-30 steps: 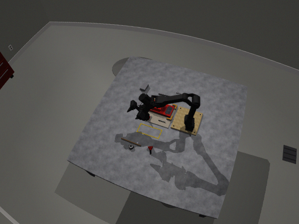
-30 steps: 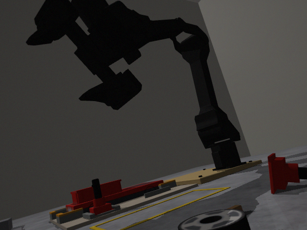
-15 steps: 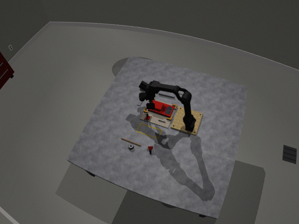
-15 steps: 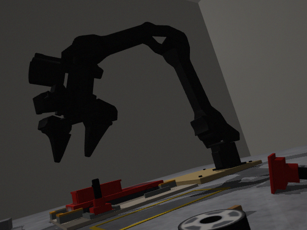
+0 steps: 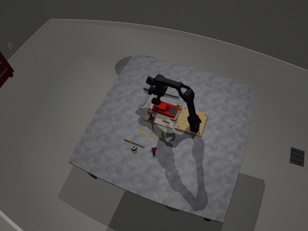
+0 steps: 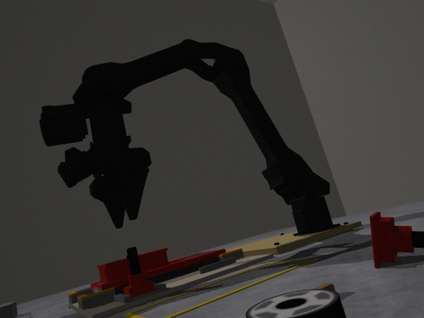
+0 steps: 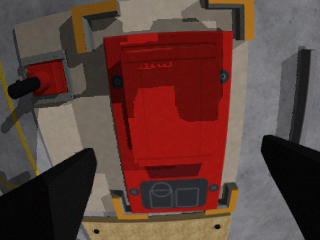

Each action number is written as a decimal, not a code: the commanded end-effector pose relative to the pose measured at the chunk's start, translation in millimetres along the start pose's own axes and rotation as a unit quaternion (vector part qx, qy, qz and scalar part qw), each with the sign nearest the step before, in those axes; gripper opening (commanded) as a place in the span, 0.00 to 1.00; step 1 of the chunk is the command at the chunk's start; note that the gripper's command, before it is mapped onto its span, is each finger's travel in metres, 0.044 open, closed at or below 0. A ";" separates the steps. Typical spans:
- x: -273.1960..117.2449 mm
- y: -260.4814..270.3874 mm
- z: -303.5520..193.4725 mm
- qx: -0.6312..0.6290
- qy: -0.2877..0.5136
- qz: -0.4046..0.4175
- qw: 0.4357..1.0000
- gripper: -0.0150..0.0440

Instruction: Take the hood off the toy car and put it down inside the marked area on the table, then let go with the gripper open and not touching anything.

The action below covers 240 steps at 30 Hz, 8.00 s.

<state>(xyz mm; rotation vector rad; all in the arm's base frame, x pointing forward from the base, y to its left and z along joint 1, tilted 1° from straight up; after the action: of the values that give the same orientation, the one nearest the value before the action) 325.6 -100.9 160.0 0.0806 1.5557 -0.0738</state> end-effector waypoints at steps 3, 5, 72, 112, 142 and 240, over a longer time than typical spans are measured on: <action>2.7 -1.4 0.4 0.005 0.001 -0.002 1.000 1.00; 4.6 -1.4 0.6 0.005 0.001 -0.002 1.000 1.00; 57.5 0.2 -0.1 0.005 0.001 -0.002 1.000 1.00; 65.8 0.5 0.0 0.003 0.000 0.000 1.000 0.54; 46.2 0.6 0.2 0.004 0.001 0.000 1.000 0.25; 10.3 225.8 -41.2 0.004 0.003 0.010 1.000 0.25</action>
<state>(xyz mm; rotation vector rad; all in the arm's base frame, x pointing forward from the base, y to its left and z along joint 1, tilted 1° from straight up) 306.9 127.3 153.4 0.0965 1.5589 -0.0634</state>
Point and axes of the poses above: the point midway between the two fingers, 35 mm back from their tips, its own x axis out along the fingers, its own y axis across the jaws, z = x × y, the point moved 3 cm from there along -x, back along the fingers, and after that the axes turned 4 degrees about x, right-handed, at the moved point
